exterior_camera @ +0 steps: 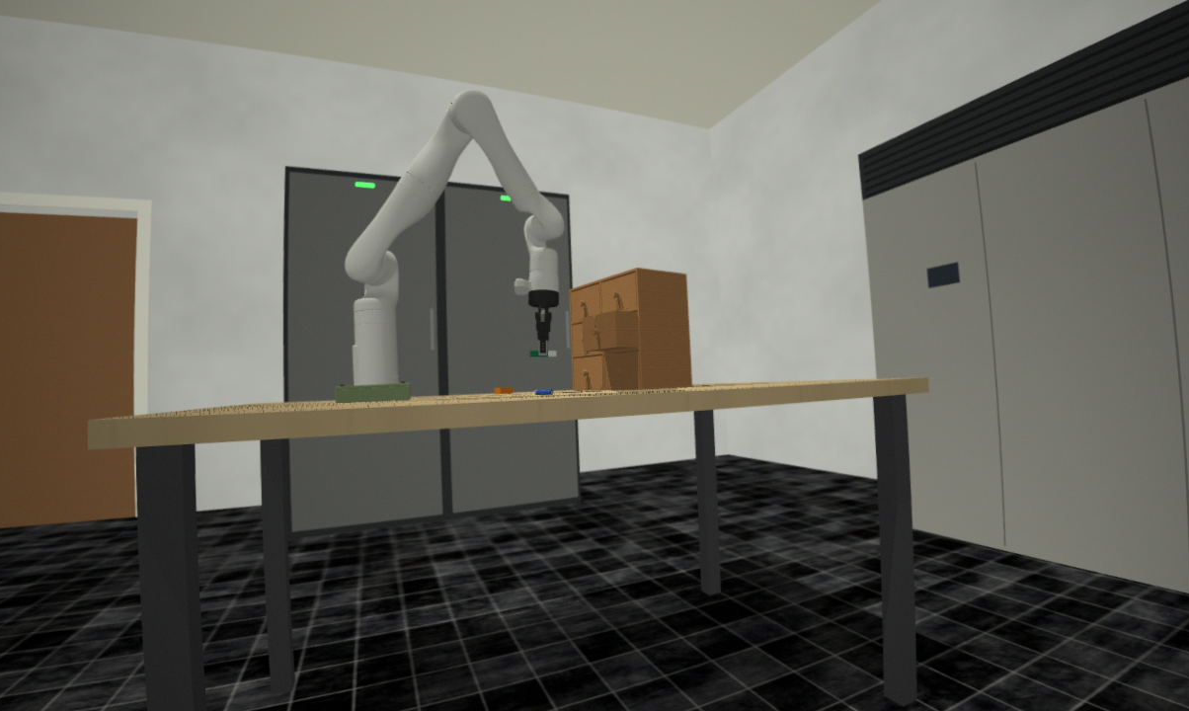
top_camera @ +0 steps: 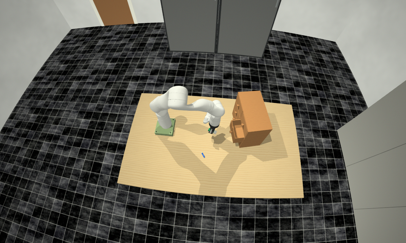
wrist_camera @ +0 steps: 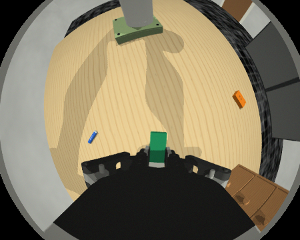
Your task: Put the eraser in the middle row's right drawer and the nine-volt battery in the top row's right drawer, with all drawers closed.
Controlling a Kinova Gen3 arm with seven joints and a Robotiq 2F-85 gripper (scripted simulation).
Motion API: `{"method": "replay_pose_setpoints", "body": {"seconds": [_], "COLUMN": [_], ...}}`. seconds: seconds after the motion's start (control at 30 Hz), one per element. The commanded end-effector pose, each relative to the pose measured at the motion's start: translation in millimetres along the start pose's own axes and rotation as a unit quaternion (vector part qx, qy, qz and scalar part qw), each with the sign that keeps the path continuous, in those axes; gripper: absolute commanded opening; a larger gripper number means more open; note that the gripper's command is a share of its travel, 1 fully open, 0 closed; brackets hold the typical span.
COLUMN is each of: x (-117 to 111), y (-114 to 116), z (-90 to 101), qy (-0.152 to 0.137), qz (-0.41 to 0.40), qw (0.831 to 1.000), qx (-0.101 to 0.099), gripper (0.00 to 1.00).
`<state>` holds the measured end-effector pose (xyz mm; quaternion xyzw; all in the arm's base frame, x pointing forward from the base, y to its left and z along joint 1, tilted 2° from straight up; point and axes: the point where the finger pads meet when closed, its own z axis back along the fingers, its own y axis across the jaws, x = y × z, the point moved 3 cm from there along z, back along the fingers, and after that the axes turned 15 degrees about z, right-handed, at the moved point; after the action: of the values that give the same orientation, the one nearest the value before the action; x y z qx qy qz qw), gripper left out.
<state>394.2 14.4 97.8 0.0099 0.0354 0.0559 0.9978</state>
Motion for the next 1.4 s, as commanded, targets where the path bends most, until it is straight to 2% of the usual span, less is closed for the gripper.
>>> {"method": "replay_pose_setpoints", "body": {"seconds": [0.0, 0.27, 0.5, 0.97, 1.37], "x": [0.9, 10.2, 16.5, 22.3, 23.2], "y": [-2.9, -4.9, -6.4, -7.8, -8.0], "z": [-0.8, 2.9, 5.7, 8.6, 9.1], "qy": [0.001, -0.009, -0.016, -0.022, -0.023], "qz": [0.002, 0.122, 0.196, 0.259, 0.268], "qw": [1.000, 0.993, 0.981, 0.966, 0.963], "qx": [0.004, 0.003, 0.000, -0.002, -0.003], "gripper": [0.19, 0.19, 0.19, 0.19, 0.19]}}
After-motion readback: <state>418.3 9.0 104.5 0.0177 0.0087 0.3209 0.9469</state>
